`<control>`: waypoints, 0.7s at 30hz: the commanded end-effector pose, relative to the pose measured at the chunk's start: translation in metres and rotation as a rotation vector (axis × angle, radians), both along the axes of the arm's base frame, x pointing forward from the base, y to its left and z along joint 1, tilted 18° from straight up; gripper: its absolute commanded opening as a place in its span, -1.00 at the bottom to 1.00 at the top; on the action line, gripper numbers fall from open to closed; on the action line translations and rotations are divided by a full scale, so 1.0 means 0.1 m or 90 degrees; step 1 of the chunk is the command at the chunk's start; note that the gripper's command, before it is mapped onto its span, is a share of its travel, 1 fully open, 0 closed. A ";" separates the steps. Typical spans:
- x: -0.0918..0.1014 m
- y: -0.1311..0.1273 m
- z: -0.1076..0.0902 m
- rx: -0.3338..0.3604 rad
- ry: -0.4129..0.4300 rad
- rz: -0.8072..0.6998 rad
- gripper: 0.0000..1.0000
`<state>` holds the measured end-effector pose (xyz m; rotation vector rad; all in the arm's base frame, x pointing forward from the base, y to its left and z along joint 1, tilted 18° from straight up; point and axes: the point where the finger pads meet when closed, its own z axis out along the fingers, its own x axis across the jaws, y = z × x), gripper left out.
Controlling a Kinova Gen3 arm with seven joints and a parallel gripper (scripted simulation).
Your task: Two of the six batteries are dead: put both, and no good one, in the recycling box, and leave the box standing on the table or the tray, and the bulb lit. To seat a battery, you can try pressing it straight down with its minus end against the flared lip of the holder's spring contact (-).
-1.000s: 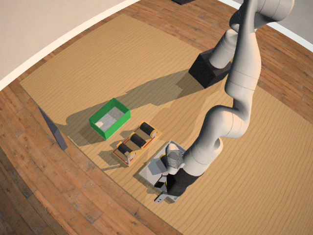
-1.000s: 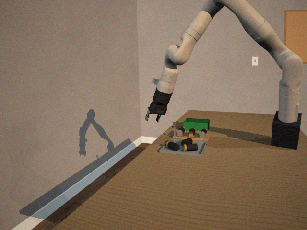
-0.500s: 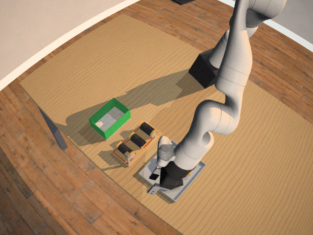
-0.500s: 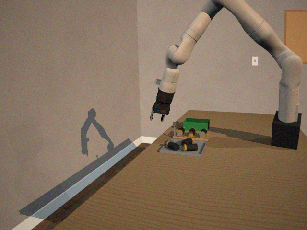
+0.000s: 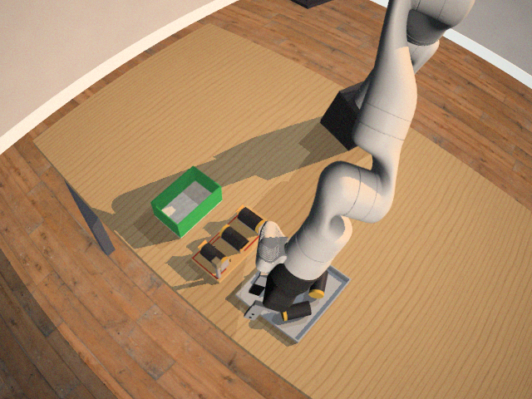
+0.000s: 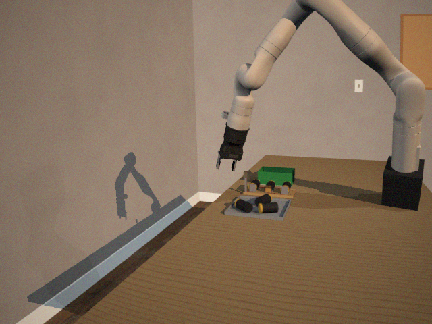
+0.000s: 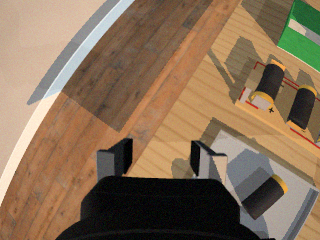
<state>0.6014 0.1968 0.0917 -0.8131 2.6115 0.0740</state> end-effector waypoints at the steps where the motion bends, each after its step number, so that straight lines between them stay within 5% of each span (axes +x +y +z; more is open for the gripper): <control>1: 0.01 -0.14 -0.03 0.000 0.007 -0.014 1.00; 21: -0.08 -0.43 -0.16 0.010 0.045 -0.050 1.00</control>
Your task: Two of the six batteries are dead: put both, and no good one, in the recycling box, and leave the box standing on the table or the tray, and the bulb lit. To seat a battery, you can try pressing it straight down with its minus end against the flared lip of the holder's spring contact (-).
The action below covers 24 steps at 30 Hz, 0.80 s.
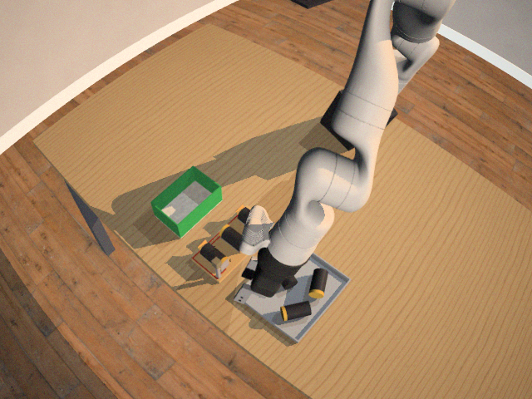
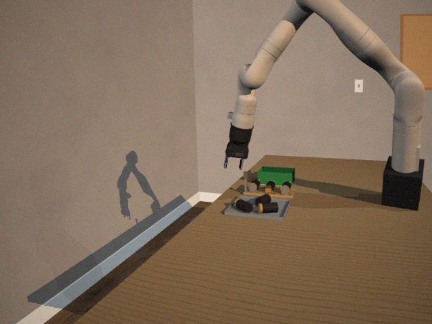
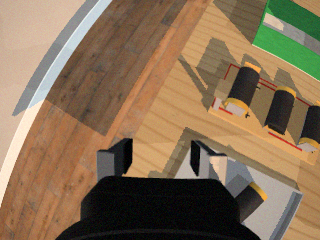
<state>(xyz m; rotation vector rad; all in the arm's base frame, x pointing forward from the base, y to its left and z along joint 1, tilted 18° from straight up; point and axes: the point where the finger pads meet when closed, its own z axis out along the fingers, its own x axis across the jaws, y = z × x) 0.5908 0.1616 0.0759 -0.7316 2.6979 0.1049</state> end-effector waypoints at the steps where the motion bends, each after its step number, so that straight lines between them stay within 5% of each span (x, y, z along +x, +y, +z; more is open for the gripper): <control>1: 0.02 -0.08 0.00 0.000 0.000 -0.009 1.00; 24: -0.09 -0.35 -0.11 0.012 0.037 -0.043 1.00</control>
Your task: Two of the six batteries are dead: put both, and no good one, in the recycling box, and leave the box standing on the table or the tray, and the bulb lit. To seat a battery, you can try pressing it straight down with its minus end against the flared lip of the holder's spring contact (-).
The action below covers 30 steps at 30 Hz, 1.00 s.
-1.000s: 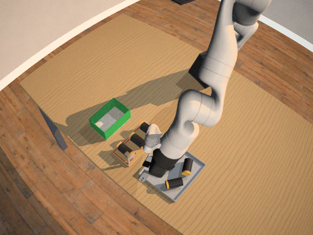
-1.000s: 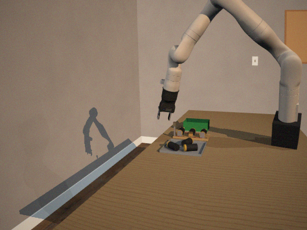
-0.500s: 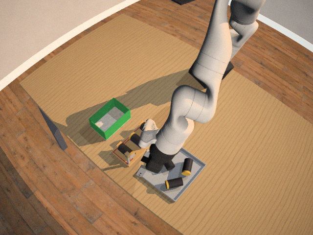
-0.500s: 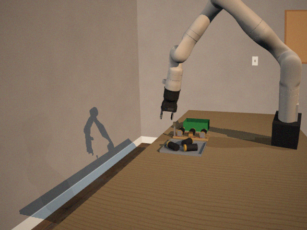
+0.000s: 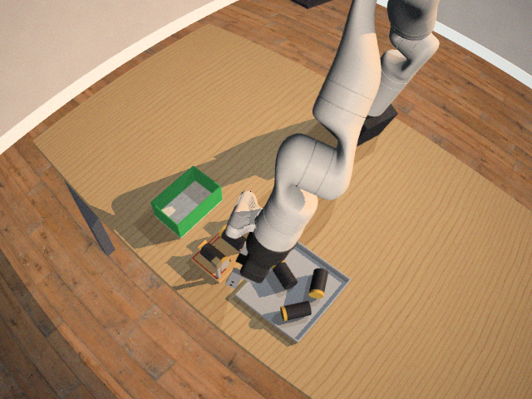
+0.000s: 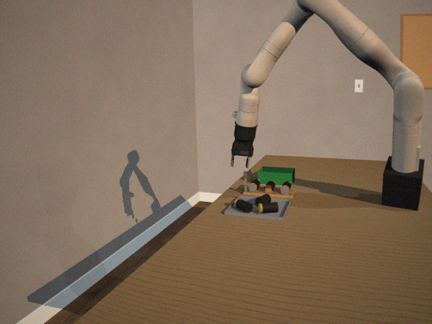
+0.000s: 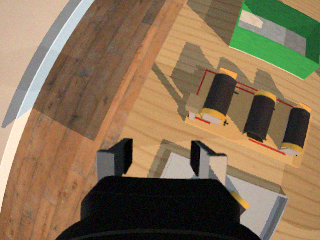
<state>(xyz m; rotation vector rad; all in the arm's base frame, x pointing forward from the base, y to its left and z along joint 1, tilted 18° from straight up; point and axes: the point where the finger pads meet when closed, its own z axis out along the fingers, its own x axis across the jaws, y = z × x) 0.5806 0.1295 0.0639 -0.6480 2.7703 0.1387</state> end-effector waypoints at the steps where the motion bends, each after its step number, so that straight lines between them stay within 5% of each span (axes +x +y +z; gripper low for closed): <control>1: 0.01 -0.03 0.01 0.000 -0.001 -0.003 1.00; 30: -0.23 -0.46 -0.15 0.031 0.064 -0.064 1.00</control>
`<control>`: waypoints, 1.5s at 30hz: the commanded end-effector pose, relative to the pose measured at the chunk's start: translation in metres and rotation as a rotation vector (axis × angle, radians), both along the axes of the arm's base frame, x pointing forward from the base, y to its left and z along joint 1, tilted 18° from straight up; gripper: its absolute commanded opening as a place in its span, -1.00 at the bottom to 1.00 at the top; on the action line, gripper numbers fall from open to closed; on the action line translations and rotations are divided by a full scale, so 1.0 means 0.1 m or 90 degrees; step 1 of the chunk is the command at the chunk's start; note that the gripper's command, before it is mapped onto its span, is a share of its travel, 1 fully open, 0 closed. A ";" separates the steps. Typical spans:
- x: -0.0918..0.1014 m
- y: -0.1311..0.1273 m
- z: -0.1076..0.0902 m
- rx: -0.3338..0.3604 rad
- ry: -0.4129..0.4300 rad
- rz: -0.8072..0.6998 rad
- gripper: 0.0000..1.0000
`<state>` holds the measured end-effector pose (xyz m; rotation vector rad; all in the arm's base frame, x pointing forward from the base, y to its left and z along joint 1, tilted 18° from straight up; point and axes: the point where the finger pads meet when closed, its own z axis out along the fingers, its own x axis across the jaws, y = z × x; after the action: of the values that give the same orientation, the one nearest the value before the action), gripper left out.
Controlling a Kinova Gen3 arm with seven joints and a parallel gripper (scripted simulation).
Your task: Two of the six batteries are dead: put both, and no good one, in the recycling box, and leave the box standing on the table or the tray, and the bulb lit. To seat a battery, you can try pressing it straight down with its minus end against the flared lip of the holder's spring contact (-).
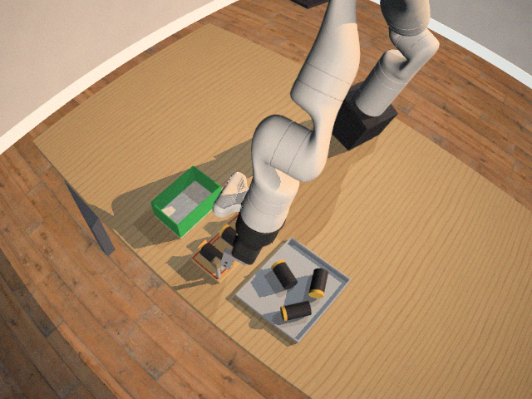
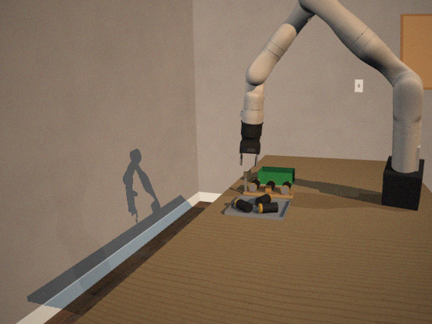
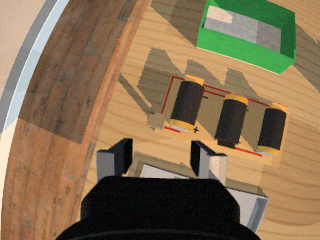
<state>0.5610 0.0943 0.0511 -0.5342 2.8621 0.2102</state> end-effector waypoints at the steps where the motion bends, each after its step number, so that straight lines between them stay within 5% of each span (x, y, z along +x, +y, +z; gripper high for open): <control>1: -0.03 -0.11 -0.02 0.005 0.010 -0.014 1.00; 45: -0.31 -0.47 -0.11 0.047 0.071 -0.071 1.00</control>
<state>0.5299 0.0540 0.0401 -0.3765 2.9655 0.3347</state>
